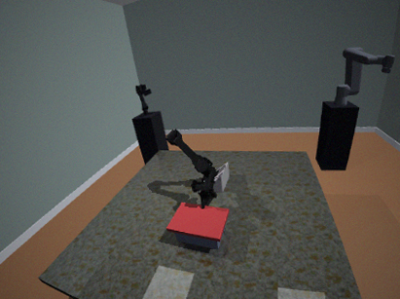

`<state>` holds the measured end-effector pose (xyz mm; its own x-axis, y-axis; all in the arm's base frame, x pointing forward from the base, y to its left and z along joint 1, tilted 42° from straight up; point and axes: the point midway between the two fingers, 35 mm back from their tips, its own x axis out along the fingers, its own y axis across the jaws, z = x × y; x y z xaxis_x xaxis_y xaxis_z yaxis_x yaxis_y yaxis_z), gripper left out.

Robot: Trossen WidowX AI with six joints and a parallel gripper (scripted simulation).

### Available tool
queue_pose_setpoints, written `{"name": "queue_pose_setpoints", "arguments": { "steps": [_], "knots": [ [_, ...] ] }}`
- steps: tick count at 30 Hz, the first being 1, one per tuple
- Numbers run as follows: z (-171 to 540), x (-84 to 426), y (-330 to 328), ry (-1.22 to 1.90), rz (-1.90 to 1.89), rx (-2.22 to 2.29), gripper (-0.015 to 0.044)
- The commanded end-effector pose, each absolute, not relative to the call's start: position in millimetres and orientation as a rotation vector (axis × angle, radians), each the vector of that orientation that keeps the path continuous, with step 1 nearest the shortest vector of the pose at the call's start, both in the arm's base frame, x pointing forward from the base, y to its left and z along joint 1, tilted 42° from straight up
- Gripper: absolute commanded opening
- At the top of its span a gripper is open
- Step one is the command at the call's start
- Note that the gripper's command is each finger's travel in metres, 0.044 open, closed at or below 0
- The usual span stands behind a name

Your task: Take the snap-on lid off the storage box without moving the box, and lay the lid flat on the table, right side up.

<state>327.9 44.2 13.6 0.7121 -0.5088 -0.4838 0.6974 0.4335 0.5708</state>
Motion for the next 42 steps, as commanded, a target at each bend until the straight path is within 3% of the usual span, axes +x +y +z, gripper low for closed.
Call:
{"name": "queue_pose_setpoints", "arguments": {
  "steps": [1, 4, 8, 42],
  "knots": [
    [12.4, 327.7, 44.3, 0.259, -0.759, 0.828, 0.0110],
    [12.4, 327.7, 44.3, 0.259, -0.759, 0.828, 0.0090],
    [12.4, 327.7, 44.3, 0.259, -0.759, 0.828, 0.0000],
    [18.7, 327.7, 48.4, 0.255, -0.760, 0.829, 0.0000]
  ]
}}
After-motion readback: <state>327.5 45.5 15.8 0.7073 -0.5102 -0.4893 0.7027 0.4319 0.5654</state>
